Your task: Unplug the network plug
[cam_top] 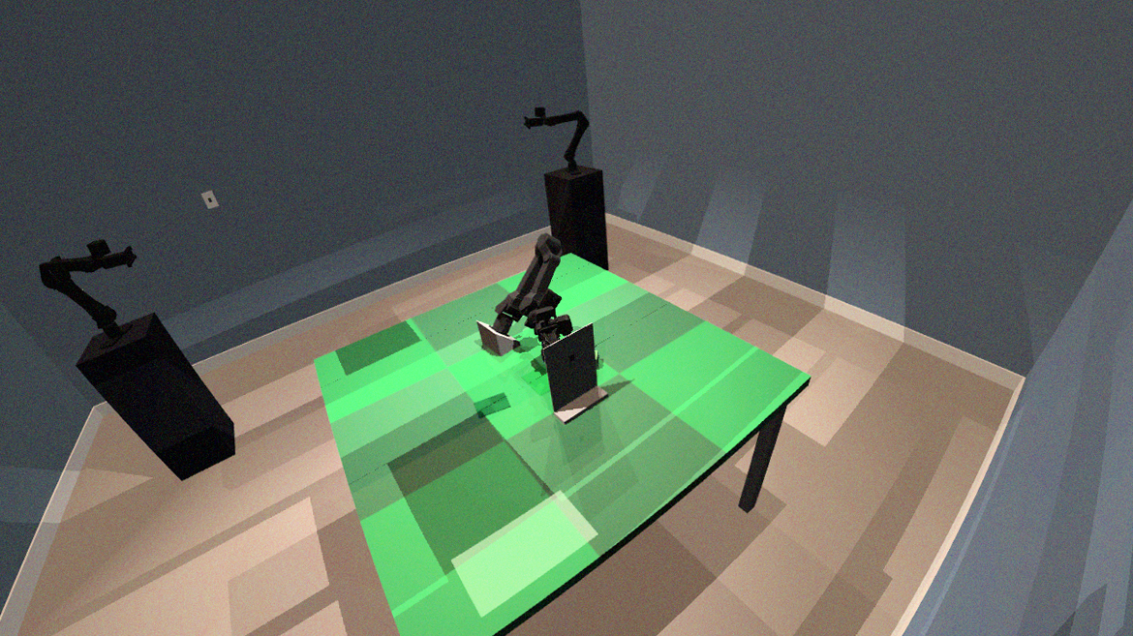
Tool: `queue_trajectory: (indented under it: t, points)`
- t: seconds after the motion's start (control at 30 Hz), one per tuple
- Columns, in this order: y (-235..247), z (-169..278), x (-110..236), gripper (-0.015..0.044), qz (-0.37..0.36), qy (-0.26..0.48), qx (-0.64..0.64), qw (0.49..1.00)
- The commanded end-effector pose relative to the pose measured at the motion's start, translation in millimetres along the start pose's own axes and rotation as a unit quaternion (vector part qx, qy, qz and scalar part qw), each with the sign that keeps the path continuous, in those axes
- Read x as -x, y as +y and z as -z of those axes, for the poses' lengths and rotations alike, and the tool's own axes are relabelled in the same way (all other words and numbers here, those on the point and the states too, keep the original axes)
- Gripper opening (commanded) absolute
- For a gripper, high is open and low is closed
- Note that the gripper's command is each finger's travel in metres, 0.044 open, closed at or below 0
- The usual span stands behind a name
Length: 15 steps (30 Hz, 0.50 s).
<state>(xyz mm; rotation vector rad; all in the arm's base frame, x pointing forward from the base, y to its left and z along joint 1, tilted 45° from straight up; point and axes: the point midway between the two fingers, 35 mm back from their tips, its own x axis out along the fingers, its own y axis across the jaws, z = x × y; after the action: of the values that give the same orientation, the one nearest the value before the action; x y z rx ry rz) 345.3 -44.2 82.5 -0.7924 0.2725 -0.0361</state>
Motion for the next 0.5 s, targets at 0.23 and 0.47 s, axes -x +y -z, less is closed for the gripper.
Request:
queue_trajectory:
  t: [0.23,0.47]
  points:
    - [-0.6,2.0,6.9,0.0,0.001,-0.002,0.002,1.0]
    - [-0.6,3.5,10.9,0.0,0.001,-0.002,0.002,1.0]
